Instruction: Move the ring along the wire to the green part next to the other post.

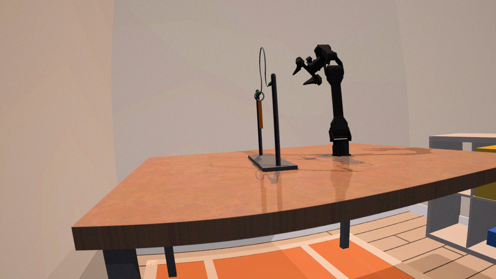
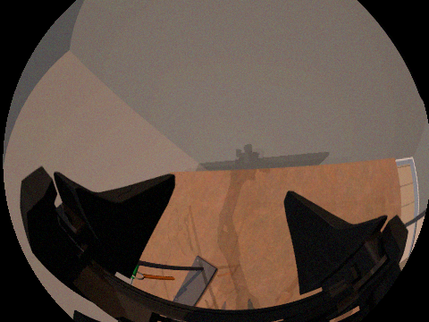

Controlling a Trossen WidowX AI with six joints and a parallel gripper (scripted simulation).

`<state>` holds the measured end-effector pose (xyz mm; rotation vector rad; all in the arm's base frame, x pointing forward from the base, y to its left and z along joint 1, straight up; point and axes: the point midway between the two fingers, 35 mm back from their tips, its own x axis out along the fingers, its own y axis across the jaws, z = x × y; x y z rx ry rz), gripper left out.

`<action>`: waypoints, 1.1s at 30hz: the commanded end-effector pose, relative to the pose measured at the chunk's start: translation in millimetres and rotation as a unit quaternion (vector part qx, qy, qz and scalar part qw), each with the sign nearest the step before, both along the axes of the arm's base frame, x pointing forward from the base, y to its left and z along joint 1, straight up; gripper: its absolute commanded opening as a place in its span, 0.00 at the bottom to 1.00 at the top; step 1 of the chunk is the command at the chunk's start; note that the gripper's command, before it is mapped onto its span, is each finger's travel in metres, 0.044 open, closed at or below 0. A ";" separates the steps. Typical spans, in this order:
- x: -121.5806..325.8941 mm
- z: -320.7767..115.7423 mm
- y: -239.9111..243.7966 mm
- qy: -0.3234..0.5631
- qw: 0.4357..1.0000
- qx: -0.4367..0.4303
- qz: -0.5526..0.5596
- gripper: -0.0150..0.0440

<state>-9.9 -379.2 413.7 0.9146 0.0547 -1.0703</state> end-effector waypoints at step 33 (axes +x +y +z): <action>119.4 -101.7 66.5 0.044 0.961 -0.154 0.225 0.53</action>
